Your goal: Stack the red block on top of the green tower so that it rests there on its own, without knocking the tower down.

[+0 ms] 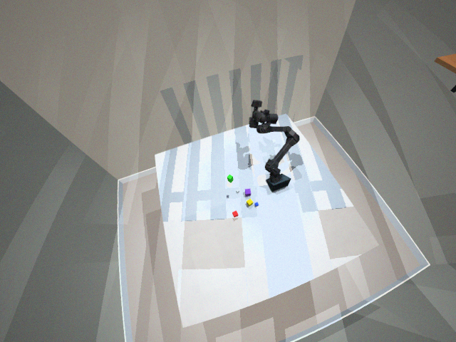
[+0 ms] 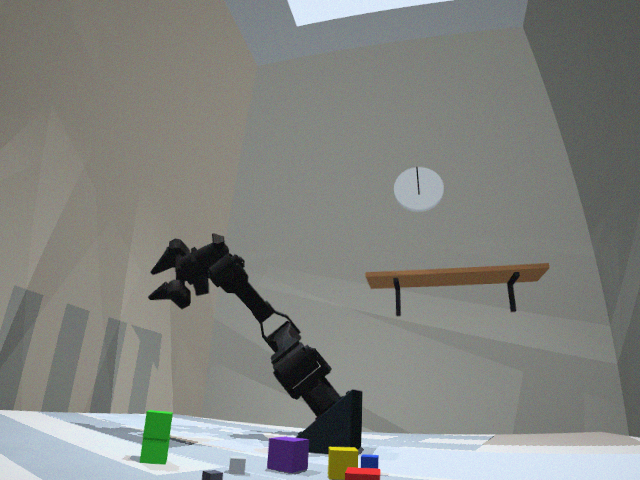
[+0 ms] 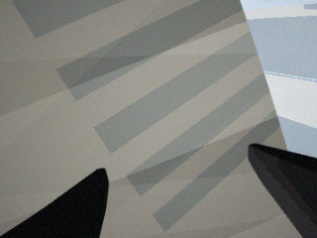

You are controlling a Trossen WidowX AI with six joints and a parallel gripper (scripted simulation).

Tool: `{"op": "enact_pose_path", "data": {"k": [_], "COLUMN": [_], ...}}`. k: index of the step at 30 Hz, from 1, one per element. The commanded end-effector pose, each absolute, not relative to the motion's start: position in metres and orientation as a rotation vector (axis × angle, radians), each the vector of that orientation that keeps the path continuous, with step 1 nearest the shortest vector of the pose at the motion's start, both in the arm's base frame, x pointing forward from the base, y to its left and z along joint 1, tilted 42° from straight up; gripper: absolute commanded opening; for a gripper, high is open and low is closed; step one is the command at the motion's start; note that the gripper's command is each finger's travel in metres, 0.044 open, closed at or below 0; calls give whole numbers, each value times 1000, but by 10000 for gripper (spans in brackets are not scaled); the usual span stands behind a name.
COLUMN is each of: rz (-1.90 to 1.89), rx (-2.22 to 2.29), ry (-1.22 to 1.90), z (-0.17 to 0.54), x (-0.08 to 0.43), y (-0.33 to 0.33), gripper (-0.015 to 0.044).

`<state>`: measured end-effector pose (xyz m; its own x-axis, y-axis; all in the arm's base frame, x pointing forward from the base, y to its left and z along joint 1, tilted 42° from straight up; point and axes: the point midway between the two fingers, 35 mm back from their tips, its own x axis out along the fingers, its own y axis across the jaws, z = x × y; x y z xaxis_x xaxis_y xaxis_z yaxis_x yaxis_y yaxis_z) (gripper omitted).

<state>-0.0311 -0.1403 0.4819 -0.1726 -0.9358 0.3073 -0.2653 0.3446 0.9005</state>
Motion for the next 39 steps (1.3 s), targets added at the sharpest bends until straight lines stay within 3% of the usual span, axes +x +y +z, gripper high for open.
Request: {"op": "enact_pose_path", "data": {"k": [1,21,39], "rz": [-889,-877,-717], "rx": [1081,685,403], "ry": [-1652,-941,-251], "z": [483,497,382], "x": [-29,205,404], "y": [-140,-125,-58], "gripper": [426,440,440]}}
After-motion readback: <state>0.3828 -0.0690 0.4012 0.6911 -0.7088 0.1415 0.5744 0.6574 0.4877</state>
